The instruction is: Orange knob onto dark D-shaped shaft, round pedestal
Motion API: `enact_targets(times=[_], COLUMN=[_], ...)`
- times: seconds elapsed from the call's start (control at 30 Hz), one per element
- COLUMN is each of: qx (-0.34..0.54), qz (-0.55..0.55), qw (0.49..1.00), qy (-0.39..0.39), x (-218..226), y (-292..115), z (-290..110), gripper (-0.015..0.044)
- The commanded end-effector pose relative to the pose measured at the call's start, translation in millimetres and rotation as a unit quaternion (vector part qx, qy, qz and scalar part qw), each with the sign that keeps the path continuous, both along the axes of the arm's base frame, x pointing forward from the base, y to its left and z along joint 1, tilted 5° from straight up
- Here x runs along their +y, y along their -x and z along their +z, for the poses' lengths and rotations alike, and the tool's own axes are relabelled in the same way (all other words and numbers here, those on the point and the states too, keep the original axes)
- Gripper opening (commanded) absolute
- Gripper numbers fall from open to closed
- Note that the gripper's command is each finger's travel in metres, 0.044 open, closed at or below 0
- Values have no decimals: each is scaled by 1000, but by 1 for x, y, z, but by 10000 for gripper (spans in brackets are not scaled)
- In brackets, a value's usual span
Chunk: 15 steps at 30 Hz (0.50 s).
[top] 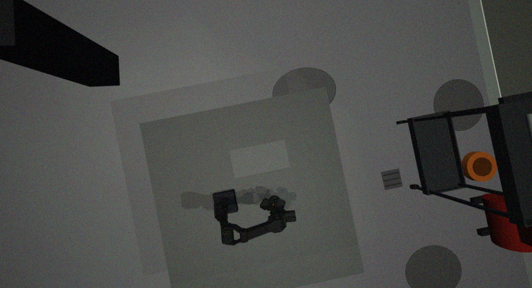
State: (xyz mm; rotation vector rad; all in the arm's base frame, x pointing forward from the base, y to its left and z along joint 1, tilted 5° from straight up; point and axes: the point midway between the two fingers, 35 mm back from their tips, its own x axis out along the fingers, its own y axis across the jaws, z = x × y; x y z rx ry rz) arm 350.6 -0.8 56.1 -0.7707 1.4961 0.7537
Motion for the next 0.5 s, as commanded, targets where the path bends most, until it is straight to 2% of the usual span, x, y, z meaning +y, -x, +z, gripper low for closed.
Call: enact_targets(times=[0.0, 0.47], qx=[-3, -3], qz=[7, 7], qw=[1000, 1000], qy=[1, 1], x=[-1, -1], y=[-3, -5], z=[1, -1], gripper=[0, 0])
